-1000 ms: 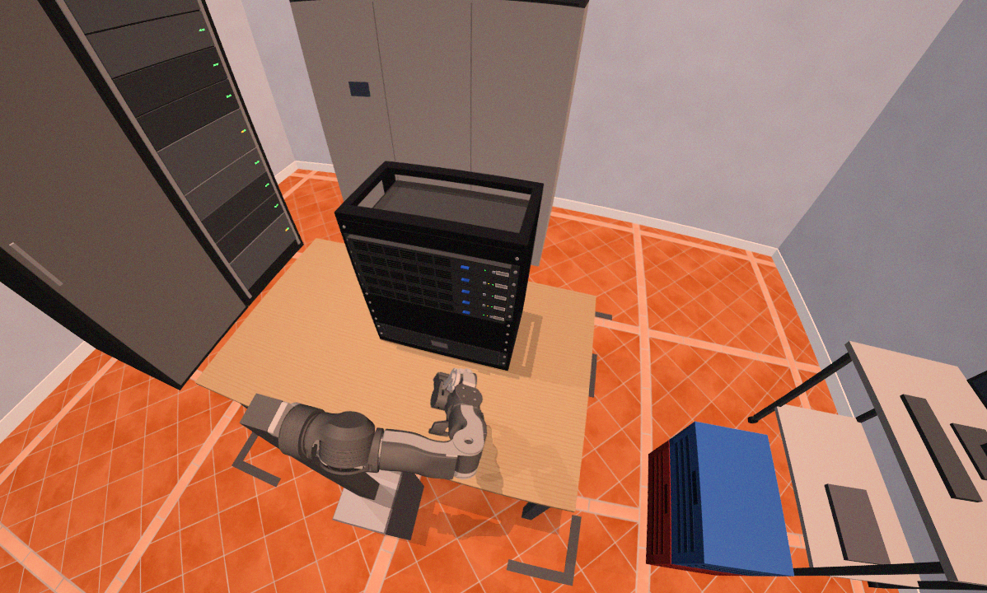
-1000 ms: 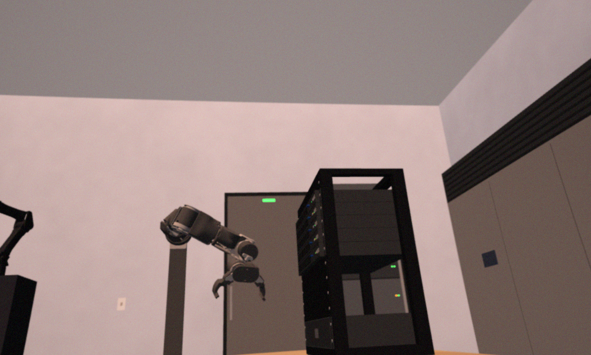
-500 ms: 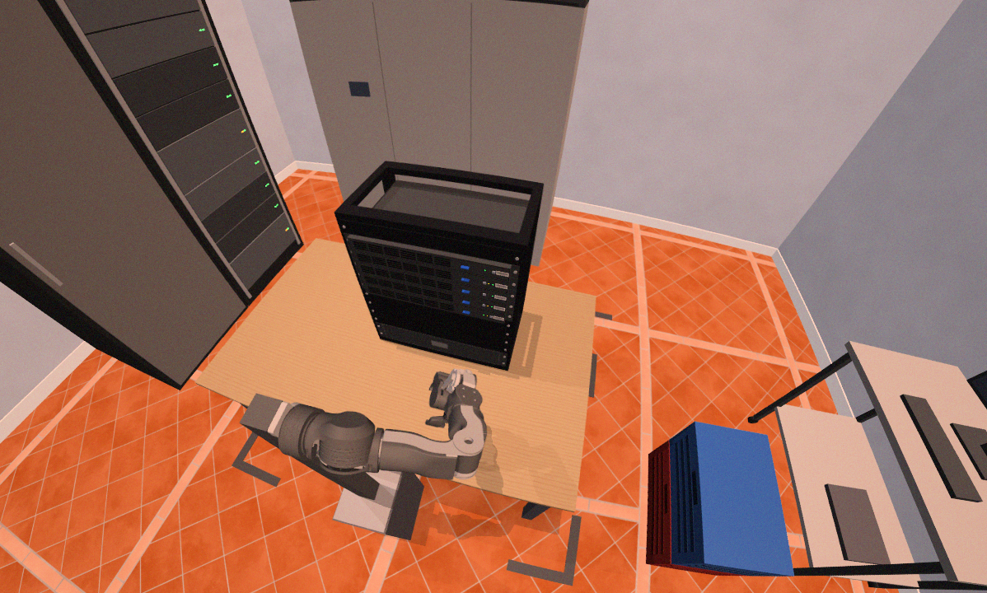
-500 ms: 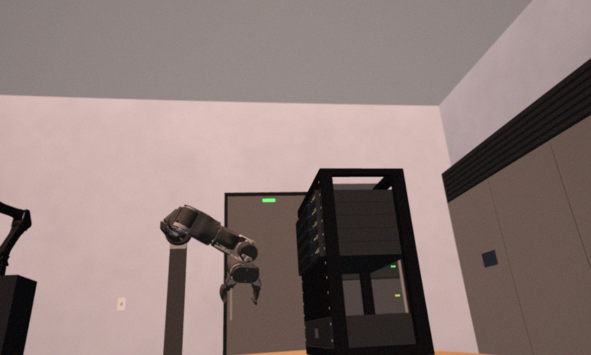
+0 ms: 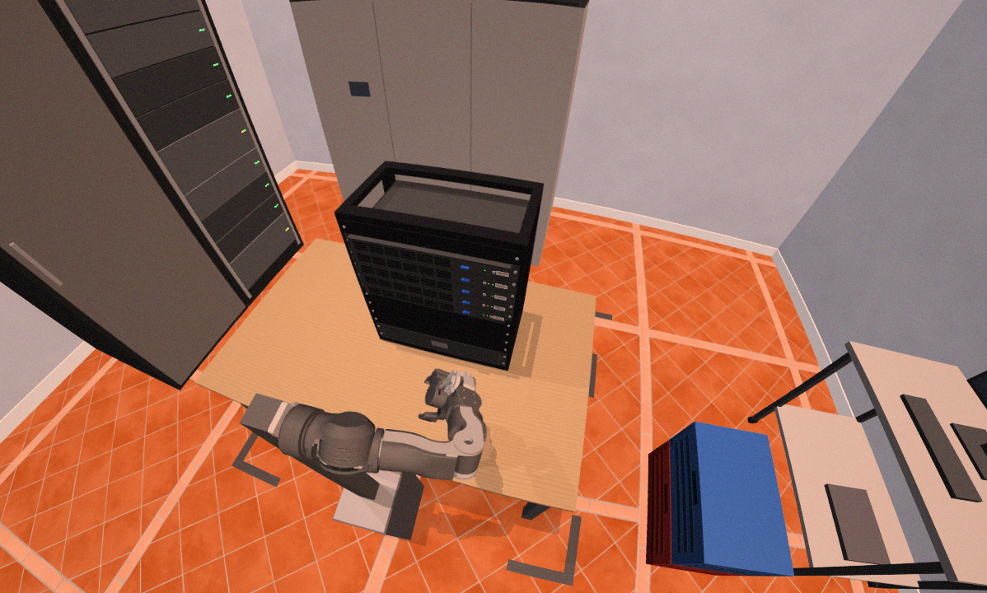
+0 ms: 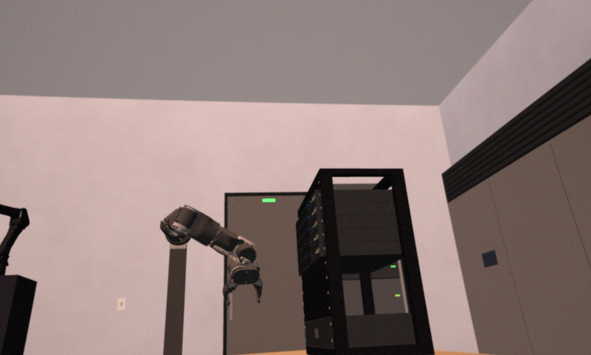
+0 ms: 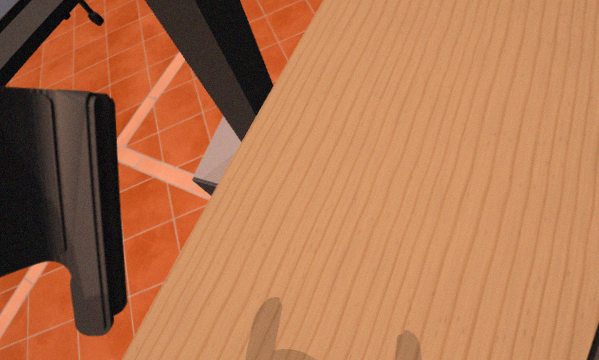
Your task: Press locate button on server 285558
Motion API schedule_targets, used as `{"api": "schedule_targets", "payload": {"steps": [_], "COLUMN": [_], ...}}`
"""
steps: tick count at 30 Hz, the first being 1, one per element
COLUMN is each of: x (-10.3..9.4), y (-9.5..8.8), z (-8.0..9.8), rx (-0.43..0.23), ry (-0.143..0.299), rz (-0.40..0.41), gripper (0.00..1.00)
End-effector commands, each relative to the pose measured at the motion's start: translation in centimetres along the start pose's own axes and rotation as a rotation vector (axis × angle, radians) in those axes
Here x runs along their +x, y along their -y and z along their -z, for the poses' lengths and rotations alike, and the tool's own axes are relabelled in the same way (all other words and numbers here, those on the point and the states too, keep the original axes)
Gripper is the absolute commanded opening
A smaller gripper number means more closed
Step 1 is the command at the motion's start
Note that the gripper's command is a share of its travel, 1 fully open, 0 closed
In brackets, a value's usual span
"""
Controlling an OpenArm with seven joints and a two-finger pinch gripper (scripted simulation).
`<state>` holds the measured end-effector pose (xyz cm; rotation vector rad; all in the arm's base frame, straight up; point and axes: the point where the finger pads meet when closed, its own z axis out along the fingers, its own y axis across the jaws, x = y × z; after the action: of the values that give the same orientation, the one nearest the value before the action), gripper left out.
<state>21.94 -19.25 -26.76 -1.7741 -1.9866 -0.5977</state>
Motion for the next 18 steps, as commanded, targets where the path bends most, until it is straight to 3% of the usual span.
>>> {"api": "schedule_targets", "payload": {"steps": [1, 4, 6, 18], "x": [0.5, 1.1, 1.1, 3.4], "y": [-0.7, -1.2, -1.2, -3.8], "z": [0.1, 0.0, 0.0, 0.4], "rx": [-0.041, -0.084, -0.084, -0.29], "ry": [-0.026, -0.062, -0.062, -0.224], "rz": [0.002, -0.006, -0.006, -0.066], "gripper": [0.6, 0.6, 0.6, 0.6]}}
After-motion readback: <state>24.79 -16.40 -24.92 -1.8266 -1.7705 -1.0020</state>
